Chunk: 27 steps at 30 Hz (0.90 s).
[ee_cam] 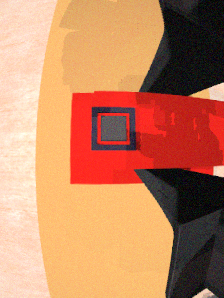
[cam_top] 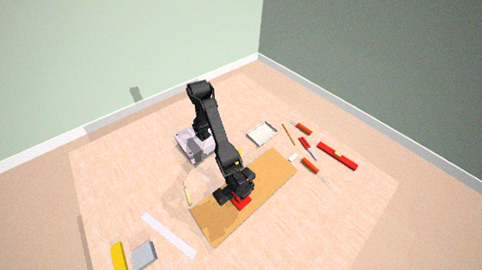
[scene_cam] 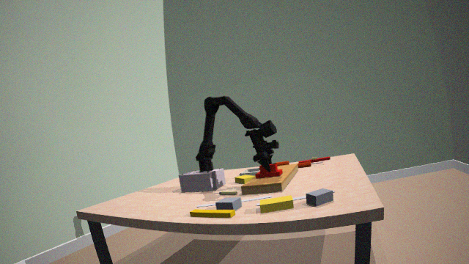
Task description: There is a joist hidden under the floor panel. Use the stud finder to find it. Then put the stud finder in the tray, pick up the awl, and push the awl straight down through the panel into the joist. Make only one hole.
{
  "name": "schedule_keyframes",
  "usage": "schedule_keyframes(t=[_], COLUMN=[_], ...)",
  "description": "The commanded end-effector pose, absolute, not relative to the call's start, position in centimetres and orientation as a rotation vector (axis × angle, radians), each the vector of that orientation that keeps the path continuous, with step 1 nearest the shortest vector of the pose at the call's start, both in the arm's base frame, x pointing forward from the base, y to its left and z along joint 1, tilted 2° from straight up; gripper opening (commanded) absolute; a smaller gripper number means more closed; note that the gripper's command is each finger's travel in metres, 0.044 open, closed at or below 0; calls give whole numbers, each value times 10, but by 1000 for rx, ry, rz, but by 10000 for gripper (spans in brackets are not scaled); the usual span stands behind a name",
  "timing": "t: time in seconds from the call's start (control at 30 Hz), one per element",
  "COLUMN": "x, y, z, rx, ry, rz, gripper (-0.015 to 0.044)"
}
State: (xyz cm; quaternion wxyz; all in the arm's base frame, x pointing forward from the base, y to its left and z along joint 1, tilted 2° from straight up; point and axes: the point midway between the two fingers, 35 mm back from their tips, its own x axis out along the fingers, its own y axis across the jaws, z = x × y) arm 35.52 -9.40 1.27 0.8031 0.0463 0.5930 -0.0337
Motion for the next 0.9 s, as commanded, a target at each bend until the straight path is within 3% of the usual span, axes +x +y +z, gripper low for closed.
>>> schedule_keyframes(t=[0.0, 0.87], x=[356, 363], y=[-82, -16], z=[12, 15], rx=[101, 106], ry=[1272, 1271], rz=[-70, -66], gripper=[0, 0])
